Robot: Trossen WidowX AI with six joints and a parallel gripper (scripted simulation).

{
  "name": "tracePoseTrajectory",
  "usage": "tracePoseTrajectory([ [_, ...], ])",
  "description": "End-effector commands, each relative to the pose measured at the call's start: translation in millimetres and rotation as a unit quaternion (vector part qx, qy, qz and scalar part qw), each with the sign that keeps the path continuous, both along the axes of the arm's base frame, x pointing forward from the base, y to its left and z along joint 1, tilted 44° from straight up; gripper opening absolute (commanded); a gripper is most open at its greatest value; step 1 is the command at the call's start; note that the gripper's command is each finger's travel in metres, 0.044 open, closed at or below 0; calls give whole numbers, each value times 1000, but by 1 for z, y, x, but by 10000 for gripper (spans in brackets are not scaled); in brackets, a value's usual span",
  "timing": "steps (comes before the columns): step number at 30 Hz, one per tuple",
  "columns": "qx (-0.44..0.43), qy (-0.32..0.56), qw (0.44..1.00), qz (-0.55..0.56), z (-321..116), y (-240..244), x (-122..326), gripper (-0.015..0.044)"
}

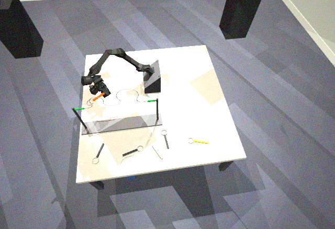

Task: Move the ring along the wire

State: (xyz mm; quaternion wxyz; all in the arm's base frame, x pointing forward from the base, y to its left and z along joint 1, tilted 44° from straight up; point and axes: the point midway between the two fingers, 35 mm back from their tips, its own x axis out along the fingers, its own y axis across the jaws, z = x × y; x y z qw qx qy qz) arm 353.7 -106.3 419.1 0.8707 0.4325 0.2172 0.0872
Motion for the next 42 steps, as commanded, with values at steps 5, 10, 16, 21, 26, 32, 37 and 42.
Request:
tracePoseTrajectory([
  [5, -53, 4, 999, -2, -4, -4, 1, -150],
  [10, -92, 6, 996, -3, -7, -7, 1, -150],
  [16, -153, 10, 988, -4, -12, -13, 0, -150],
  [21, -206, 12, 978, -6, -15, -19, 0, -150],
  [26, -259, 15, 966, -7, -19, -25, 0, -150],
  [32, -322, 18, 947, -9, -22, -33, 0, -150],
  [37, -373, 21, 928, -11, -23, -40, 0, -150],
  [42, -423, 23, 906, -13, -24, -47, -1, -150],
])
